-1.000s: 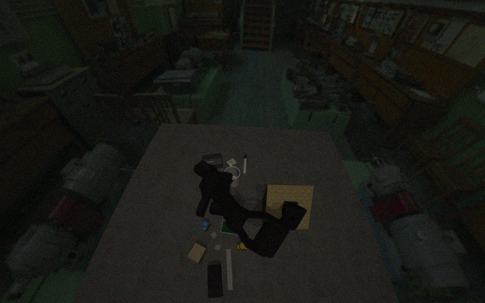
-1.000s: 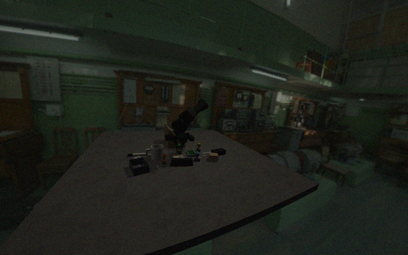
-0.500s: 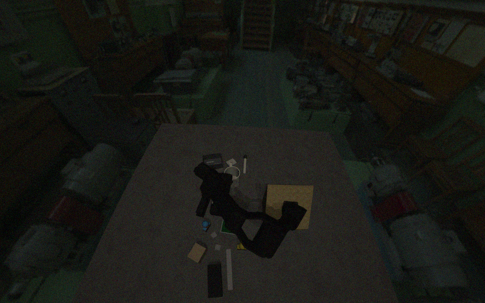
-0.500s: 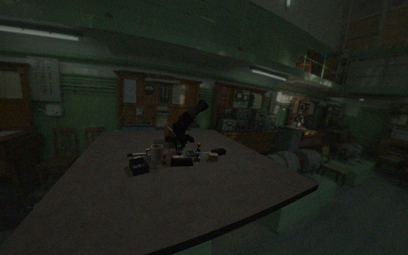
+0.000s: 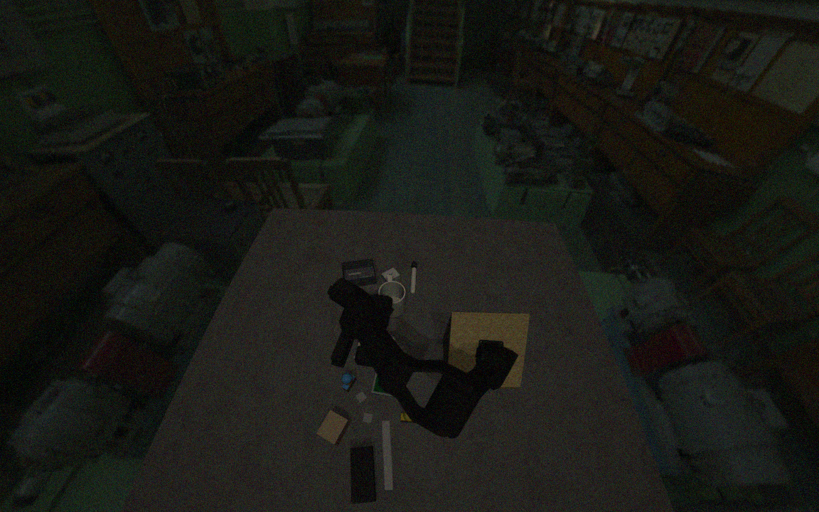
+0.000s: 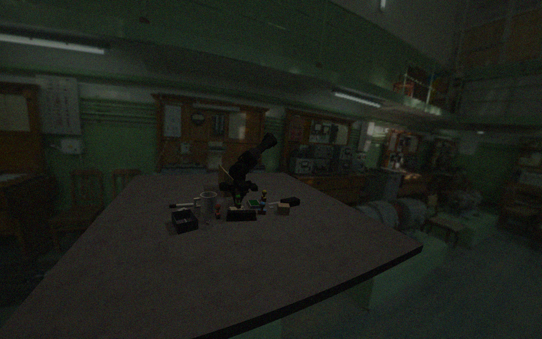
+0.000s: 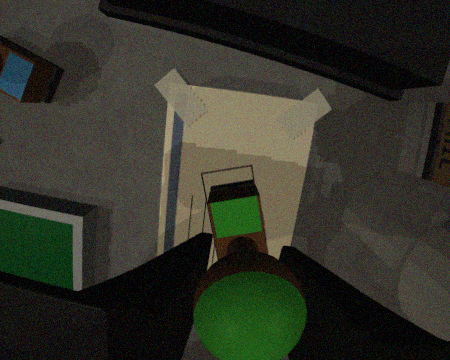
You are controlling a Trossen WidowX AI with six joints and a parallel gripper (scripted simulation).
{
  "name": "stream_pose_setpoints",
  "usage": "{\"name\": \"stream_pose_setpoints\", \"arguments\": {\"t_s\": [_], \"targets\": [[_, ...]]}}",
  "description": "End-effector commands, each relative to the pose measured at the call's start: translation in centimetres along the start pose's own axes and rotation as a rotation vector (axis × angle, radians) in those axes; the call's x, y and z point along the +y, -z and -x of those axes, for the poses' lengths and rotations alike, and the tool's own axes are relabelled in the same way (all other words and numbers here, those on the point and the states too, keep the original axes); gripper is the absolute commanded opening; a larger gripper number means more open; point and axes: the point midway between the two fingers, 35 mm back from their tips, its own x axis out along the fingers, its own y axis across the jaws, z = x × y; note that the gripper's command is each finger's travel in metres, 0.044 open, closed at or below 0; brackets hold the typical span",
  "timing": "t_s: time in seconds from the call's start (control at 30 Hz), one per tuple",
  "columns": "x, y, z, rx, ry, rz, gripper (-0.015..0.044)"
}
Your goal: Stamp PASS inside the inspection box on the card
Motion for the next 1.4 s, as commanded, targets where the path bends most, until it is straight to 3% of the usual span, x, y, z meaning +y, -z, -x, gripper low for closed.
{"name": "stream_pose_setpoints", "arguments": {"t_s": [0.0, 1.37], "targets": [[0.1, 0.1, -0.5, 0.004, -0.005, -0.008, 0.0000], [0.2, 0.3, -2.0, 0.002, -0.005, -0.008, 0.0000]]}}
